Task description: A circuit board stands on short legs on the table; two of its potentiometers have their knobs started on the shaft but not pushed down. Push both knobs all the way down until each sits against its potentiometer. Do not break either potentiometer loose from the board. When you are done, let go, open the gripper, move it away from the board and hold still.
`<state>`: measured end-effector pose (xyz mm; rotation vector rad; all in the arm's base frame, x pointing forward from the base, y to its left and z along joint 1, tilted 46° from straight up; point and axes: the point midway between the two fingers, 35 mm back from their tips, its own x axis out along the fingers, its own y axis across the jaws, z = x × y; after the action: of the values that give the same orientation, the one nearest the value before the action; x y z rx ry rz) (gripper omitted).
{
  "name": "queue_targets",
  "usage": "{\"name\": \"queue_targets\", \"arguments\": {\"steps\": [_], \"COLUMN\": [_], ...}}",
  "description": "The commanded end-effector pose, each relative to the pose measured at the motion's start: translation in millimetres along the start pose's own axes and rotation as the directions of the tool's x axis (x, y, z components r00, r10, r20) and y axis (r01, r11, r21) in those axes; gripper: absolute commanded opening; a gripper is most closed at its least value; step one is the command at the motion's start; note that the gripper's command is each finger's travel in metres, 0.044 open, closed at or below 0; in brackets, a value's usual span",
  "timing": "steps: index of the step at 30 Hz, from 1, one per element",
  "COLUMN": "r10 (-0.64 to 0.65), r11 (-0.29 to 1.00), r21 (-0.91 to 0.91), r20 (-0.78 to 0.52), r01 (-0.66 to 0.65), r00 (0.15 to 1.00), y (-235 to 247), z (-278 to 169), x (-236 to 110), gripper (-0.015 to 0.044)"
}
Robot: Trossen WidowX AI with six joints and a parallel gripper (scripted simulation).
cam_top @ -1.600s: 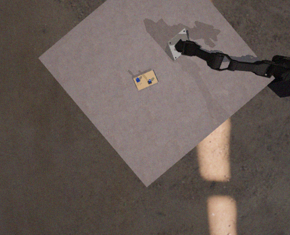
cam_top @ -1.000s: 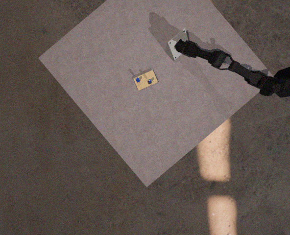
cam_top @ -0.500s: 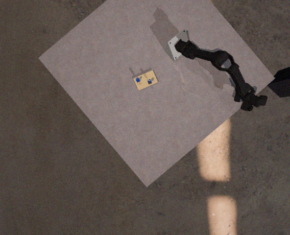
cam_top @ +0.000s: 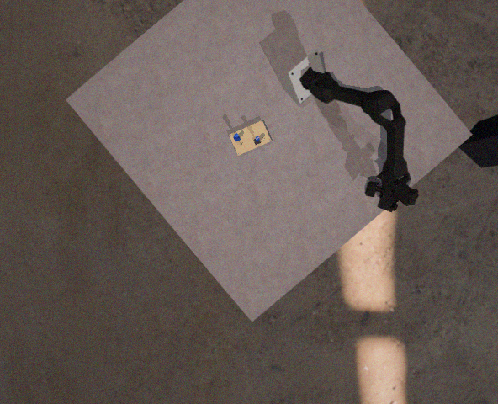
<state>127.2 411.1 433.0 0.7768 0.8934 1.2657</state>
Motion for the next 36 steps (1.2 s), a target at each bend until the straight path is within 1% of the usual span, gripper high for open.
{"name": "queue_targets", "arguments": {"steps": [1, 8, 14, 17, 22, 27, 32, 36], "r10": [-0.090, -0.254, -0.394, -0.457, -0.566, -0.649, -0.705, -0.733], "r11": [0.996, 0.966, 0.915, 0.884, 0.812, 0.732, 0.647, 0.569], "r21": [0.005, 0.092, 0.167, 0.203, 0.272, 0.343, 0.419, 0.503], "r20": [0.047, 0.146, 0.186, 0.182, 0.148, 0.086, 0.012, -0.048], "r01": [0.090, 0.243, 0.366, 0.422, 0.516, 0.589, 0.637, 0.650], "r00": [0.995, 0.956, 0.900, 0.870, 0.811, 0.756, 0.709, 0.679], "y": [-37, -105, -166, -195, -248, -296, -339, -370], "z": [28, 83, 115, 124, 135, 137, 131, 124], "x": [-3, -28, -58, -73, -108, -145, -186, -223], "gripper": [0.0000, 0.0000, 0.0000, 0.0000, 0.0000, 0.0000, 0.0000, 0.0000]}}
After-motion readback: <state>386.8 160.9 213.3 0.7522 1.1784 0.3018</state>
